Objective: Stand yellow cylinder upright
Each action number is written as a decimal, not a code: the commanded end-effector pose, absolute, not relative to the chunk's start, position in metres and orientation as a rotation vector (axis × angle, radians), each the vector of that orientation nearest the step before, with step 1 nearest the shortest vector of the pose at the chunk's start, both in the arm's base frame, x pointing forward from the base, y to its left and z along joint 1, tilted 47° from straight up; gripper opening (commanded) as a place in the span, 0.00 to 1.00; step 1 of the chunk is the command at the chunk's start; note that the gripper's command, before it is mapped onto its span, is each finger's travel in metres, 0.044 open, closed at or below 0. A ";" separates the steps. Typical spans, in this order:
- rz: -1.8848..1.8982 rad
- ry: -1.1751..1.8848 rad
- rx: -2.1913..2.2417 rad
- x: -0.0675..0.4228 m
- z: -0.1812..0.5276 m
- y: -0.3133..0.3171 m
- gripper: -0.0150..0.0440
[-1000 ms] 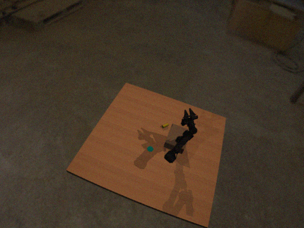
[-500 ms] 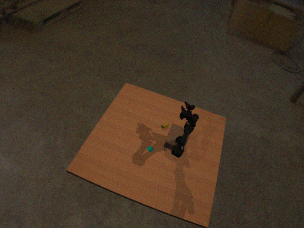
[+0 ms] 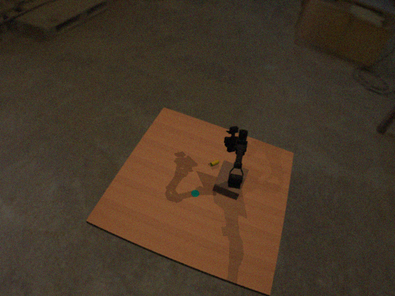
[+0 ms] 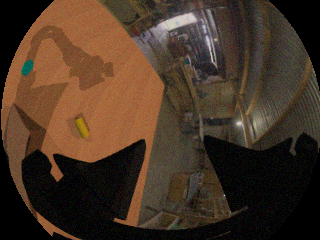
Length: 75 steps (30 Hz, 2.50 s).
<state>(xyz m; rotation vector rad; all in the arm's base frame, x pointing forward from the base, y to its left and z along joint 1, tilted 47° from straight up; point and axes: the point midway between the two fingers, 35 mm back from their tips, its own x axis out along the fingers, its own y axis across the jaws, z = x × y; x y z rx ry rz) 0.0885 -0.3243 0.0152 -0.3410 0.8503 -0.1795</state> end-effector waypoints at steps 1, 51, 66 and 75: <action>-0.001 0.887 -0.286 0.111 -0.012 -0.313 0.78; 0.992 0.979 -0.019 0.198 -0.187 -0.114 0.43; 0.988 0.983 -0.022 0.195 -0.163 -0.143 0.43; 0.988 0.984 -0.022 0.190 -0.144 -0.163 0.43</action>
